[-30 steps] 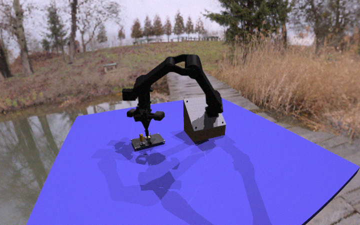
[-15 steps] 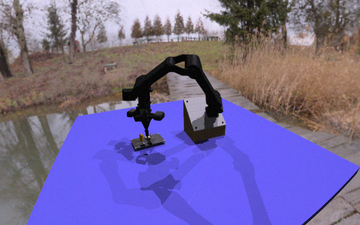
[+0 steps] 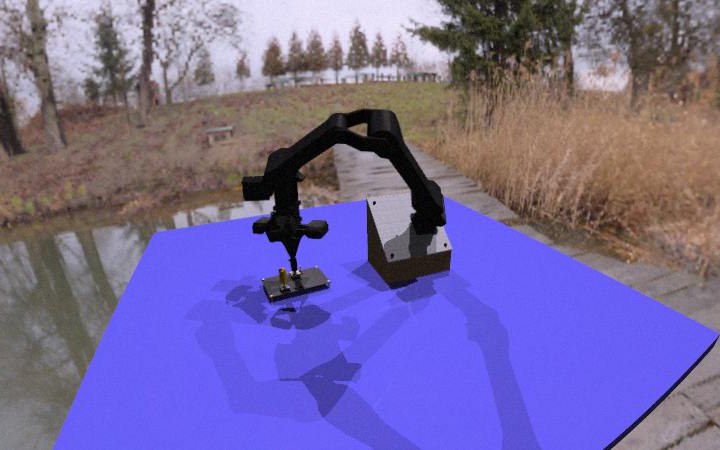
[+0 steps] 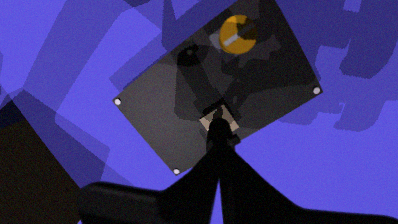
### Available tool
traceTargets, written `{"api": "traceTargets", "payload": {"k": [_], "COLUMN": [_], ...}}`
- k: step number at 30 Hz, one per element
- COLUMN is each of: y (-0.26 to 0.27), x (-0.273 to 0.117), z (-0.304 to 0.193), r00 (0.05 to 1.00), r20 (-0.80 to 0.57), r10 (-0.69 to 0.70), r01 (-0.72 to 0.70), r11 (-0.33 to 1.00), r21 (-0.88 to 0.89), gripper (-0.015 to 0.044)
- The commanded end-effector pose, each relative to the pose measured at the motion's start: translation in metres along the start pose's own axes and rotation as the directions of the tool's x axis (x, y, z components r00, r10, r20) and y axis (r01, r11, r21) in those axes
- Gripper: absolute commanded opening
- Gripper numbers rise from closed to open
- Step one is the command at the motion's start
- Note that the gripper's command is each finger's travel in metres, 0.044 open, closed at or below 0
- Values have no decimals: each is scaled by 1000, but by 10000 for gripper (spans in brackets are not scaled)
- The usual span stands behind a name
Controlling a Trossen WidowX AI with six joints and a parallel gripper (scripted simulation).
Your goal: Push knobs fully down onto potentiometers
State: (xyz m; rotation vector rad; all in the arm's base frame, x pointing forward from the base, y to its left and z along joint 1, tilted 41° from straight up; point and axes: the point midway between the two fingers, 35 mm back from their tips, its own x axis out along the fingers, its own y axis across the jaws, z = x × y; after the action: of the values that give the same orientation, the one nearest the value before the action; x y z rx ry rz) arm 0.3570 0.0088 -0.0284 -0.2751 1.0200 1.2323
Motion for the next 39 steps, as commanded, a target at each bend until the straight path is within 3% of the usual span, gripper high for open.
{"api": "traceTargets", "payload": {"k": [1,6,14,22,39], "y": [0,0,1,-13,-12], "x": [-6,-14,-8,-26,-31], "z": [0,0,1,2,14], "r00": [1000,1000,1000,998,998], "r20": [-1,-1,2,1,1], "r10": [0,0,4,-69,-56], "r01": [0,0,-4,68,40], "r11": [1000,1000,1000,986,739], "r21": [-5,-5,-1,152,673], "gripper": [0,0,210,0,0]}}
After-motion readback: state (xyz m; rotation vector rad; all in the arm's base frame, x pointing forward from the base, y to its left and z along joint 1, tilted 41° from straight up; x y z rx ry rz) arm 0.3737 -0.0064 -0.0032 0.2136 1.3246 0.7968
